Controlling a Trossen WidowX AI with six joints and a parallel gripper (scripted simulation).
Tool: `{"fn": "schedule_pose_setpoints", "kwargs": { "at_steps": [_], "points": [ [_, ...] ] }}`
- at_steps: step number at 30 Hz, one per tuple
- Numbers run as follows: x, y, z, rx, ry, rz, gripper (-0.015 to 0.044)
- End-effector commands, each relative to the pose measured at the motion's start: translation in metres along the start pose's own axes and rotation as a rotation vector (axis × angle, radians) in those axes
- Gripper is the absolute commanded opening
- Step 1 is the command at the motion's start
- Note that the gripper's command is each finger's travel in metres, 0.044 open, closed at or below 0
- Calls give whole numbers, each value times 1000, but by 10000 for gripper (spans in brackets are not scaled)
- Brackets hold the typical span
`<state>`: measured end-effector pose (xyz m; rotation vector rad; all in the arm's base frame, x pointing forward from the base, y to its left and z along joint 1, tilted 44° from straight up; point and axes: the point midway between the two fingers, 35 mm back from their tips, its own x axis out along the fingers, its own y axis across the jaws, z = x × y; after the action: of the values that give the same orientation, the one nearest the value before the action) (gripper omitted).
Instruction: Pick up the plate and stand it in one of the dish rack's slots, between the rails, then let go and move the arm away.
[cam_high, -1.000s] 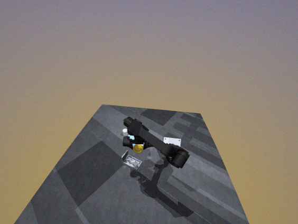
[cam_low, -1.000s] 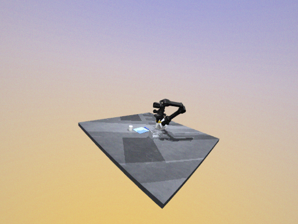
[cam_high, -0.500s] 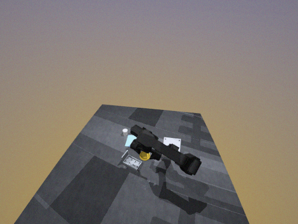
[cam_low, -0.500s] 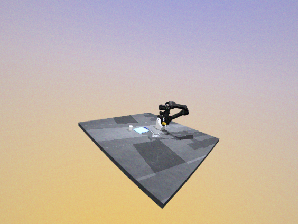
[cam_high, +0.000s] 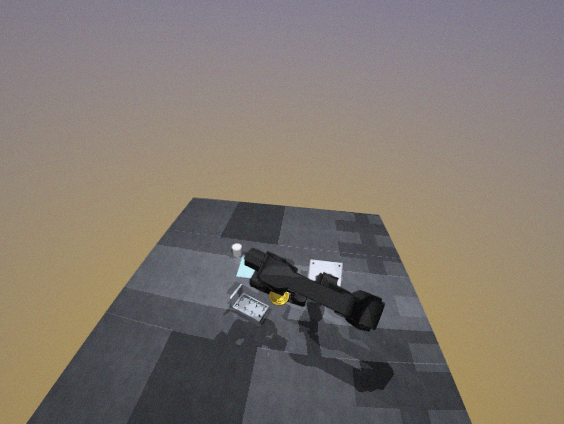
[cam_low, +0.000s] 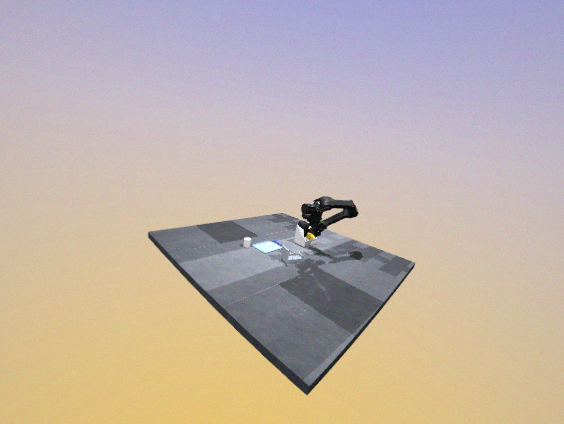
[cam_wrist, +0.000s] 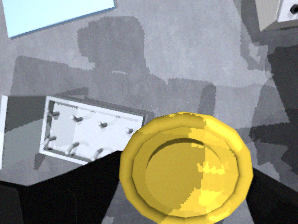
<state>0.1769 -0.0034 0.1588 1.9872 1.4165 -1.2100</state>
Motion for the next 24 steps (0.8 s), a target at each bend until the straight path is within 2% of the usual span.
{"fn": "schedule_pose_setpoints", "kwargs": {
  "at_steps": [1,24],
  "points": [
    [8,-3,5,-41,-82,-8,0],
    [46,-2,36,-299,-527,7,0]
  ]
}}
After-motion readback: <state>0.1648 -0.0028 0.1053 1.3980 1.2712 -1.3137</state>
